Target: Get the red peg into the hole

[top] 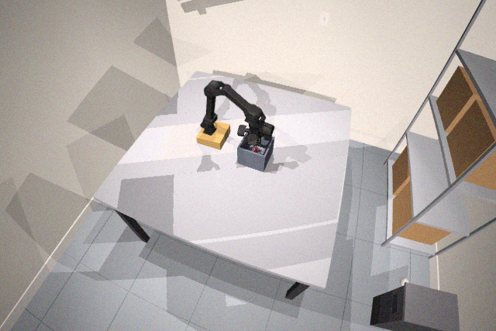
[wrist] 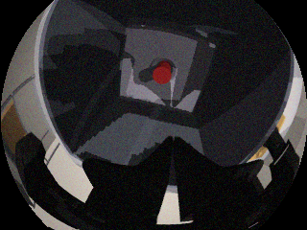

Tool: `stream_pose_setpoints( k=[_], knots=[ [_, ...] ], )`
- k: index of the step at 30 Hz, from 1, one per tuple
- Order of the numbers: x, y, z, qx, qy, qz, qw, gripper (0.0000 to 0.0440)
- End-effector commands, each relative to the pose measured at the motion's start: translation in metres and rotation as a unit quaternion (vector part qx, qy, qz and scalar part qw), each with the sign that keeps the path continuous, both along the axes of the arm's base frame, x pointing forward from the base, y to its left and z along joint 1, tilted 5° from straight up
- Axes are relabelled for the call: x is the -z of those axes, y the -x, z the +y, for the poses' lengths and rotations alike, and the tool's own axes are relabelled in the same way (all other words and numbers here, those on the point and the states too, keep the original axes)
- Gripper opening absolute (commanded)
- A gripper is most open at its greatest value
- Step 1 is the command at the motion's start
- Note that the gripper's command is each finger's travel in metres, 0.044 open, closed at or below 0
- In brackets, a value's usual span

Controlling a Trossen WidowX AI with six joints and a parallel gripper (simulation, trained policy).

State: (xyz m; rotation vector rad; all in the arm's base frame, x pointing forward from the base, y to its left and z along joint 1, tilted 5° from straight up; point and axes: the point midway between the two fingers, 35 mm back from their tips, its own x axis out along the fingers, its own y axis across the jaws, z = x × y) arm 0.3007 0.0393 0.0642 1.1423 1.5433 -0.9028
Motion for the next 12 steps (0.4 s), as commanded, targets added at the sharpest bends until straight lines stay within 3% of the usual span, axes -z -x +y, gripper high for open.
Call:
stream_pose_setpoints(
  k=[1, 12],
  knots=[
    [-0.013, -0.009, 0.000, 0.007, -0.015, -0.014, 1.000, 0.0000],
    [-0.047, -0.027, -0.003, 0.017, -0.065, -0.045, 0.997, 0.0000]
  ],
)
